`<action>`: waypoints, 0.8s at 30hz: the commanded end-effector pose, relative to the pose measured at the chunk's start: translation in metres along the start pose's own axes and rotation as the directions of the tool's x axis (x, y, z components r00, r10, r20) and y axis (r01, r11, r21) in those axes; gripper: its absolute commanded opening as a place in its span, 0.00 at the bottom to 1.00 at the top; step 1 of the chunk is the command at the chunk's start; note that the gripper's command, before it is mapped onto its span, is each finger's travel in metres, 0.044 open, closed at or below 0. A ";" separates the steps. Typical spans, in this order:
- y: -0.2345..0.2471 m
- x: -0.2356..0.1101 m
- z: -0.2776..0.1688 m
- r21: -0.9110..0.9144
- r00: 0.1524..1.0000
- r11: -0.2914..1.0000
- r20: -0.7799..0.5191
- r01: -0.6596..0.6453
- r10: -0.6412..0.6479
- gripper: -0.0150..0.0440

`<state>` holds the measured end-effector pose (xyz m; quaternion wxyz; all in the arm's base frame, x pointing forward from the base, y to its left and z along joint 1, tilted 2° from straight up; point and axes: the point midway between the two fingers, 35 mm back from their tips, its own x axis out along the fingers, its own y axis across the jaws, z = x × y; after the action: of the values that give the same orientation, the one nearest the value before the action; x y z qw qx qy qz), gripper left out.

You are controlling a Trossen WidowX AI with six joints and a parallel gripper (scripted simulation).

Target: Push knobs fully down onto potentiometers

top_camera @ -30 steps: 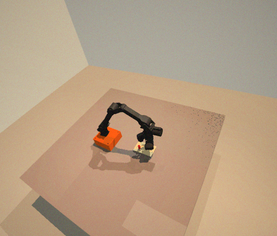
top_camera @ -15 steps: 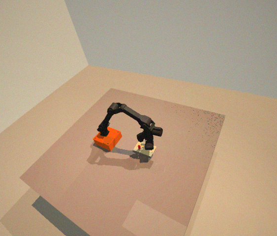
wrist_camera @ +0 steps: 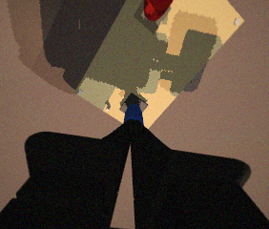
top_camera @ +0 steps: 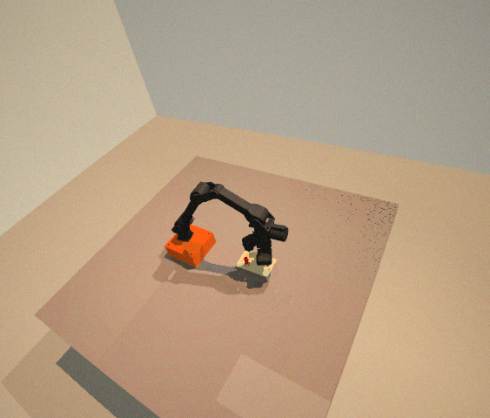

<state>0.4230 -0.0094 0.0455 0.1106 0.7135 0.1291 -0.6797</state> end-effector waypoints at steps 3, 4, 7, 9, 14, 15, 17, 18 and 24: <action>-0.001 -0.010 -0.001 0.005 1.000 1.000 -0.004 0.003 -0.003 0.25; -0.001 -0.012 -0.001 0.005 1.000 1.000 -0.004 0.003 -0.003 0.25; -0.001 -0.016 -0.001 0.005 1.000 1.000 -0.004 0.003 -0.003 0.25; -0.001 -0.010 0.001 0.000 1.000 1.000 0.005 0.002 -0.002 0.30; -0.001 -0.010 0.001 0.000 1.000 1.000 0.005 0.002 -0.002 0.52; -0.001 -0.010 0.001 0.000 1.000 1.000 0.005 0.002 -0.002 0.57; -0.001 -0.011 0.002 0.000 1.000 1.000 0.005 0.002 -0.002 0.65; -0.002 -0.013 0.007 0.000 1.000 1.000 0.005 0.002 -0.002 0.70; -0.021 -0.033 0.066 0.002 1.000 1.000 0.007 0.004 -0.004 0.97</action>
<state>0.3790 -0.0106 0.0677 0.1082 0.7080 0.1288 -0.6859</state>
